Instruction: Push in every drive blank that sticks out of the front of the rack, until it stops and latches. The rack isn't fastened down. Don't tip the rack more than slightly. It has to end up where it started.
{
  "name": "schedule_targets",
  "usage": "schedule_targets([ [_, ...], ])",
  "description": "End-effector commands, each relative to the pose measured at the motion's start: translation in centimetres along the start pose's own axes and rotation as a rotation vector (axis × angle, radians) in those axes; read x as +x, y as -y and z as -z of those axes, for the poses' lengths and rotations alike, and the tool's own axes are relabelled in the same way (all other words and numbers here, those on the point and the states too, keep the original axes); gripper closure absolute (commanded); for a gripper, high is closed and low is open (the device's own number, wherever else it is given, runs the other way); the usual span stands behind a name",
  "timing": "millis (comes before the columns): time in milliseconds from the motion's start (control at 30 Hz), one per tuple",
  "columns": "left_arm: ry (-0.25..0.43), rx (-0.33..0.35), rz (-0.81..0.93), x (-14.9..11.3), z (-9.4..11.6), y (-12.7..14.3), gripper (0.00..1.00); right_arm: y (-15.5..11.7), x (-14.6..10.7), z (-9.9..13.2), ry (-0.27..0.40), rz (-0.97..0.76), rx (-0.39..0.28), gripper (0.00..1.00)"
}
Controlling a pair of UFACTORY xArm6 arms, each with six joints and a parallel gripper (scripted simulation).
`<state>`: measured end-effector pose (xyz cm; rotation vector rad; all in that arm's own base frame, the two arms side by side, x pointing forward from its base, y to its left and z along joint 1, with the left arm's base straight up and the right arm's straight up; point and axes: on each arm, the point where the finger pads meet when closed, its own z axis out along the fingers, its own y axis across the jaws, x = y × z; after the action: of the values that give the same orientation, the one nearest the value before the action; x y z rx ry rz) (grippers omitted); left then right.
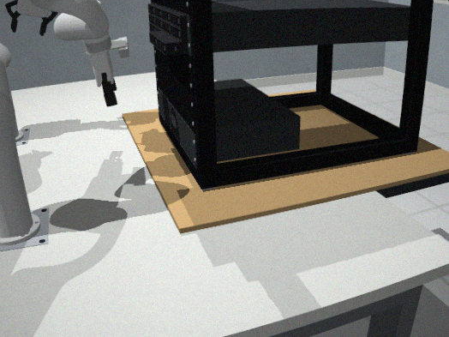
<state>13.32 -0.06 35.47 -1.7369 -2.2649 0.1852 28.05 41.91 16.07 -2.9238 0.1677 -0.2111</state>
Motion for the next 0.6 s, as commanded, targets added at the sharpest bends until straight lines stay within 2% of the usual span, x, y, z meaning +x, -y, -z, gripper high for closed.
schedule_targets([
  [0, 0.041, -0.003, -0.024, 0.7, 0.2, -2.1, 0.00, 0.2, 0.1, 0.2, -0.002, 0.000, 0.005, 0.00],
  [100, 0.049, -0.005, -0.029, 0.9, 0.2, -2.6, 0.00, 0.2, 0.1, 0.2, -0.002, 0.000, 0.005, 0.00],
  [233, 0.080, -0.016, -0.049, 2.2, 0.1, -4.5, 0.00, 0.2, 0.1, 0.2, -0.002, 0.000, 0.005, 0.00],
  [567, 0.145, -0.062, -0.098, 7.1, -0.7, -9.0, 0.00, 0.2, 0.1, 0.2, -0.002, 0.000, 0.005, 0.00],
])
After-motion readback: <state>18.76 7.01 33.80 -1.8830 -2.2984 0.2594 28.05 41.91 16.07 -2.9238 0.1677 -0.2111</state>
